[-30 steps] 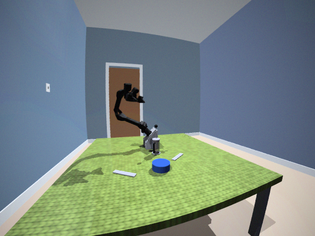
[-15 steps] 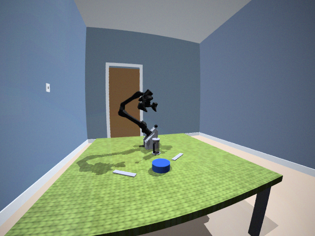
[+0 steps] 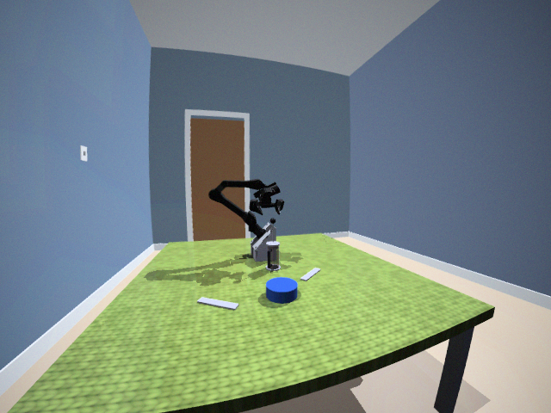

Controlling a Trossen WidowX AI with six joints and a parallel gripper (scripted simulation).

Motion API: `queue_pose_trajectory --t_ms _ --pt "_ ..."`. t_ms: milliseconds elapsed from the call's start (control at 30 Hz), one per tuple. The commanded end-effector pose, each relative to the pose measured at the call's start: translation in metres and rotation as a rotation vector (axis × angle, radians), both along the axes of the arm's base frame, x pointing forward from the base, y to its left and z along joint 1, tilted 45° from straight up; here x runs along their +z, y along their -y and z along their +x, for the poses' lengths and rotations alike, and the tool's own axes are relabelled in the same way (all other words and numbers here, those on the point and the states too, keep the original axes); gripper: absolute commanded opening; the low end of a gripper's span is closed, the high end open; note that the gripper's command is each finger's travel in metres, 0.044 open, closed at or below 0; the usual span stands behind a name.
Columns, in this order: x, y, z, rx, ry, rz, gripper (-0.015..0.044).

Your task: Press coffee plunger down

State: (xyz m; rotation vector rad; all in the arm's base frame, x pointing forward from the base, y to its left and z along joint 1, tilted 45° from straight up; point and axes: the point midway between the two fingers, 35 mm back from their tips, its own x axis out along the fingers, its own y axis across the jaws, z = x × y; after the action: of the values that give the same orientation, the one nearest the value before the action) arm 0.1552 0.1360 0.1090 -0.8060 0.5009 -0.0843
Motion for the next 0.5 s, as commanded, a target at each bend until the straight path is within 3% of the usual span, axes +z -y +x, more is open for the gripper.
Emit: queue_pose_trajectory --t_ms 0,467 --pt "-0.006 0.006 0.0 0.009 0.014 0.011 0.044" --pt "-0.016 0.009 0.014 0.009 0.001 0.016 0.044"
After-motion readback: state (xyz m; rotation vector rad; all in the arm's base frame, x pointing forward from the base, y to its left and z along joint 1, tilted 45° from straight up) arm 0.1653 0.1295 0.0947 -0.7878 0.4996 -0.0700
